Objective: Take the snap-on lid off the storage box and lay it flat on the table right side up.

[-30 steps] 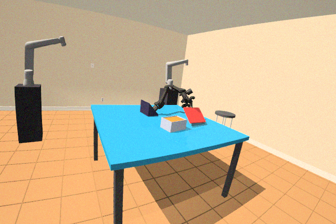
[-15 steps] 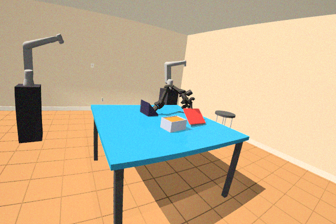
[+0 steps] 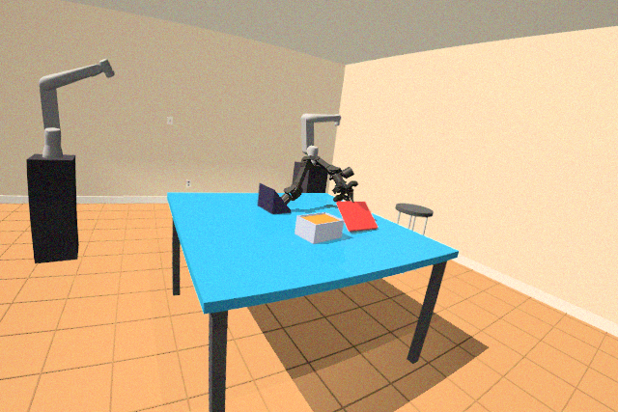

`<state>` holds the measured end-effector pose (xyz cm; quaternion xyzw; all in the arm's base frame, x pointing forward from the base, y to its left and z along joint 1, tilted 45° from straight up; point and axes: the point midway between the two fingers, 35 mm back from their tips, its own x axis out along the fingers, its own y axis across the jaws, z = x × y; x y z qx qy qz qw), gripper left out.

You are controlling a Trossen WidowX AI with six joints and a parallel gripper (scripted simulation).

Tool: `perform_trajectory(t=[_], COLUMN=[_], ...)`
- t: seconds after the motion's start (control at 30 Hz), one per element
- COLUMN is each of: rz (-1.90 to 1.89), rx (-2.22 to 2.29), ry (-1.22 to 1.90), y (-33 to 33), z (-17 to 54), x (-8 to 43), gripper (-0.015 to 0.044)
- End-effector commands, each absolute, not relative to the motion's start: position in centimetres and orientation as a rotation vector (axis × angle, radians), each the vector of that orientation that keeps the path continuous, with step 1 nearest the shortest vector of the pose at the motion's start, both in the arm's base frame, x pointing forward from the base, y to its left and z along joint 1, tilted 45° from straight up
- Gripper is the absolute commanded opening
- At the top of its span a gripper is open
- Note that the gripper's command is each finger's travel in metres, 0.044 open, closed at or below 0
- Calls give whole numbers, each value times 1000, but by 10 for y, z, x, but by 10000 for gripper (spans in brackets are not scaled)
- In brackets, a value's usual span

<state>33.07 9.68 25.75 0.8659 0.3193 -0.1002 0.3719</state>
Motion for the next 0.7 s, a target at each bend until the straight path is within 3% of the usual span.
perform_trajectory(t=[0.0,0.67], rz=[-258,-257], rx=[2227,2228], ry=[802,802], y=[97,108], z=[256,245], x=[332,333], gripper=[0,0])
